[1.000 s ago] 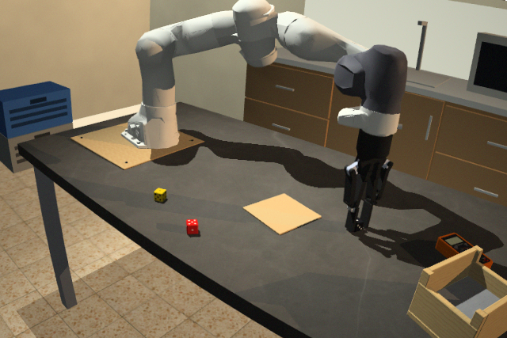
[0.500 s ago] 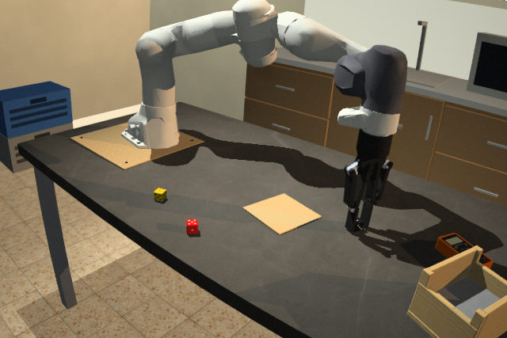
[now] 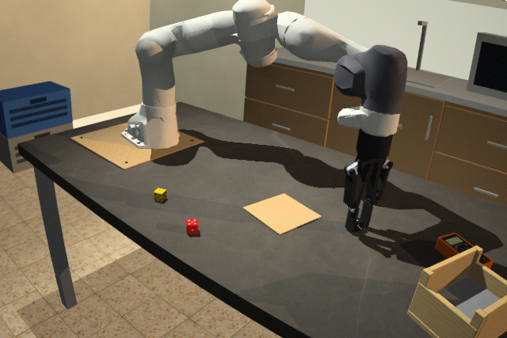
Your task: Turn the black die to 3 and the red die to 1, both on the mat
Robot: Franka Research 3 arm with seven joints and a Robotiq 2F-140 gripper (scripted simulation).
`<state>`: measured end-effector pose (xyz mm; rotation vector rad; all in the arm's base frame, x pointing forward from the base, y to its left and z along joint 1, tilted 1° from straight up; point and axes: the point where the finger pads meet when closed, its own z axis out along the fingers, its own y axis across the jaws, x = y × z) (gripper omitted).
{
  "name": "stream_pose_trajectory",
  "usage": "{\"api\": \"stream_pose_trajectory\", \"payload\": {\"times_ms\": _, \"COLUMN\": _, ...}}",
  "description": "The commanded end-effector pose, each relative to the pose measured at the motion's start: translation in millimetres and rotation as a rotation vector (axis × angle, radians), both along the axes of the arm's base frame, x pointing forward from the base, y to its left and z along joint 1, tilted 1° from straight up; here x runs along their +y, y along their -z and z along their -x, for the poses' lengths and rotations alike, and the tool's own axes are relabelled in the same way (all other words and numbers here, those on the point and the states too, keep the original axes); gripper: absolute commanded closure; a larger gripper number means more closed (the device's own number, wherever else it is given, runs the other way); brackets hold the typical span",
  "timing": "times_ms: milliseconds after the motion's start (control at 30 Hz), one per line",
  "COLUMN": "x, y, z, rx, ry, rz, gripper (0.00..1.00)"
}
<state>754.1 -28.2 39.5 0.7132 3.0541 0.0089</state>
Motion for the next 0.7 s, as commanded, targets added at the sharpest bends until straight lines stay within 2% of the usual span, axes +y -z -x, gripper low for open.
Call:
{"api": "stream_pose_trajectory", "payload": {"times_ms": 0, "x": -0.9, "y": 0.7, "z": -0.4, "rx": -0.002, "ry": -0.005, "rz": -0.001, "gripper": 0.68}}
{"api": "stream_pose_trajectory", "payload": {"times_ms": 33, "x": -0.9, "y": 0.7, "z": -0.4, "rx": -0.002, "ry": -0.005, "rz": -0.001, "gripper": 0.79}}
{"api": "stream_pose_trajectory", "payload": {"times_ms": 667, "x": -0.9, "y": 0.7, "z": -0.4, "rx": -0.002, "ry": -0.005, "rz": -0.001, "gripper": 0.79}}
